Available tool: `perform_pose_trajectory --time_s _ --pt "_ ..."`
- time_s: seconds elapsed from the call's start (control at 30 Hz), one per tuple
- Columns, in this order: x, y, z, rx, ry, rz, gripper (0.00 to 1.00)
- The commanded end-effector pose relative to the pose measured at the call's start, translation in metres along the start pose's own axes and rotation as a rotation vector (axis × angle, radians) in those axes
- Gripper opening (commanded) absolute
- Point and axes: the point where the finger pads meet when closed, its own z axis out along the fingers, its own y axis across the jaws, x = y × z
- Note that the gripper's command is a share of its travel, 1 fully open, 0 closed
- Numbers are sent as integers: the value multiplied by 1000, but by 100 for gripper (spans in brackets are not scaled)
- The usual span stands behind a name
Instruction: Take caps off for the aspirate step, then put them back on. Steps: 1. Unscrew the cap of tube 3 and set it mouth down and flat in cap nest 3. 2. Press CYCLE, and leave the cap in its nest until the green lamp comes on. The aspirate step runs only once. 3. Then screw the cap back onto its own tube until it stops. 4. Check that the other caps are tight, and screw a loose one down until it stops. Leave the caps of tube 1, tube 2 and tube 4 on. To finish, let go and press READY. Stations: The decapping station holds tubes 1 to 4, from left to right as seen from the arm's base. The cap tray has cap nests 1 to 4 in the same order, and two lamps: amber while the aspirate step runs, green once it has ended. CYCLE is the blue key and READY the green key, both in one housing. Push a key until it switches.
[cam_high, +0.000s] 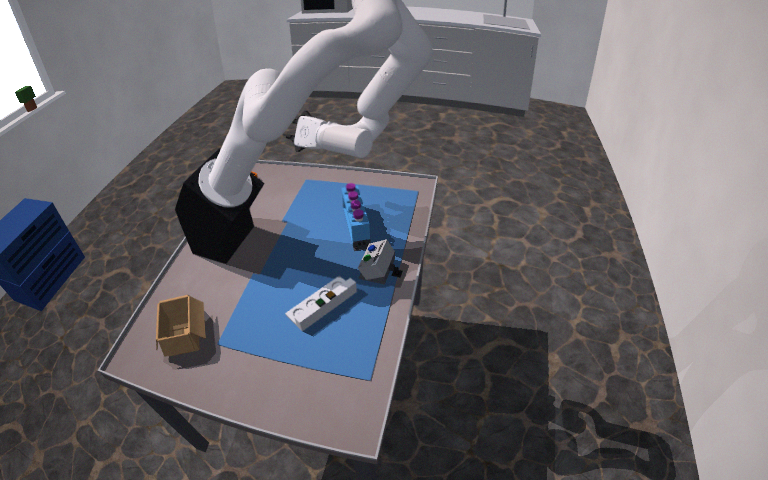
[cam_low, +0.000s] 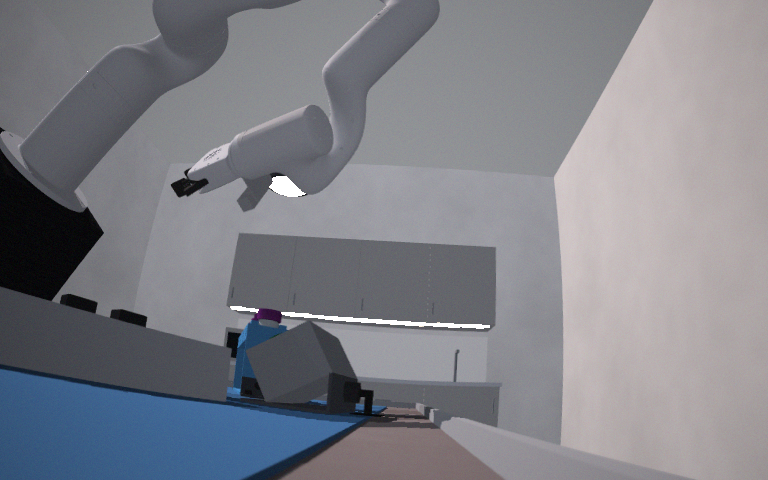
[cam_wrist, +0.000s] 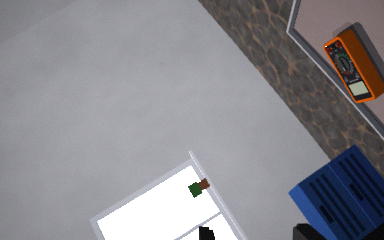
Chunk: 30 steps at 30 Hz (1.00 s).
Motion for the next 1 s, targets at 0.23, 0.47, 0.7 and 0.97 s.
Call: perform_pose_trajectory --time_s 0.23,0.47,0.7,0.97 --pt "38 -2 -8 33 193 76 46" --pt "62 2 -19 45 330 137 46" --pt "80 8 -30 49 423 181 46" --pt "99 18 -46 48 556 250 46"
